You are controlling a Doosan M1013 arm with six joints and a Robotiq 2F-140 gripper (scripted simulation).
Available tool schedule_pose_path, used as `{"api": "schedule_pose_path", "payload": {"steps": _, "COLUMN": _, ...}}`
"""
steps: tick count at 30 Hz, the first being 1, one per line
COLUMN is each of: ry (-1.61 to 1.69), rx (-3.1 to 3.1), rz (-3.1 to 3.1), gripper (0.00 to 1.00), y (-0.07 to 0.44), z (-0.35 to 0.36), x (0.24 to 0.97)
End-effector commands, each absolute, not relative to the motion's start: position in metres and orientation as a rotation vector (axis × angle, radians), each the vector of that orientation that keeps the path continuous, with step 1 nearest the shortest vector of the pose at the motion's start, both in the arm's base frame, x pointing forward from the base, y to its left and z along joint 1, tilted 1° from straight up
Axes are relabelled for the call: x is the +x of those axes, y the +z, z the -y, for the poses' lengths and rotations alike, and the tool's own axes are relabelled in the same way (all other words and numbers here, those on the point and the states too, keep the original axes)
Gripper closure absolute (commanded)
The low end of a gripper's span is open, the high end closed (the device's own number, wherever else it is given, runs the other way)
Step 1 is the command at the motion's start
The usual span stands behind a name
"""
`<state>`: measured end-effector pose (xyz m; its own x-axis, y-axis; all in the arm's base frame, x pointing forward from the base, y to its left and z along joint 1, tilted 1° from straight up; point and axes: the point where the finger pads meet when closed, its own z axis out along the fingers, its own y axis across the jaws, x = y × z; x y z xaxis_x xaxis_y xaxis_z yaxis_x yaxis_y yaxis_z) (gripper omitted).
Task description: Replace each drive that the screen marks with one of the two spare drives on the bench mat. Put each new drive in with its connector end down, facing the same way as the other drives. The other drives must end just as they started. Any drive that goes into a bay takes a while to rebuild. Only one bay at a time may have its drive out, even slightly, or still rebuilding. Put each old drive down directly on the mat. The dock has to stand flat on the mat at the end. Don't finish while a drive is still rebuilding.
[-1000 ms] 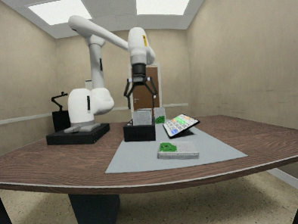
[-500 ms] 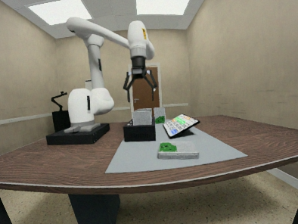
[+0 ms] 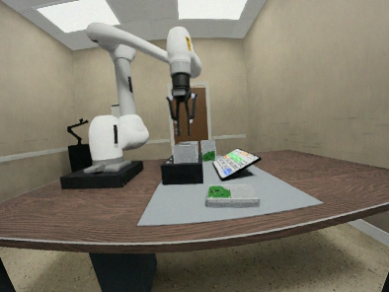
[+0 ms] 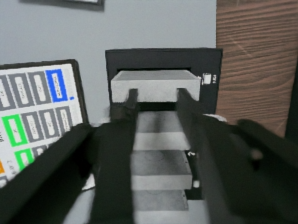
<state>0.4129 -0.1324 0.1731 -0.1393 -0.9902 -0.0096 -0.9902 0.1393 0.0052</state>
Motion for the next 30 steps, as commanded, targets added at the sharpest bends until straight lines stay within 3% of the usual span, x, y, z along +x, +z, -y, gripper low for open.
{"api": "schedule_pose_path", "payload": {"steps": 1, "ry": 0.015, "rx": -2.058, "rz": -2.368, "gripper": 0.9, "y": 0.174, "z": 0.132, "x": 0.413}}
{"api": "schedule_pose_path", "payload": {"steps": 30, "ry": 0.014, "rx": -2.259, "rz": -2.175, "gripper": 0.9, "y": 0.178, "z": 0.153, "x": 0.436}}
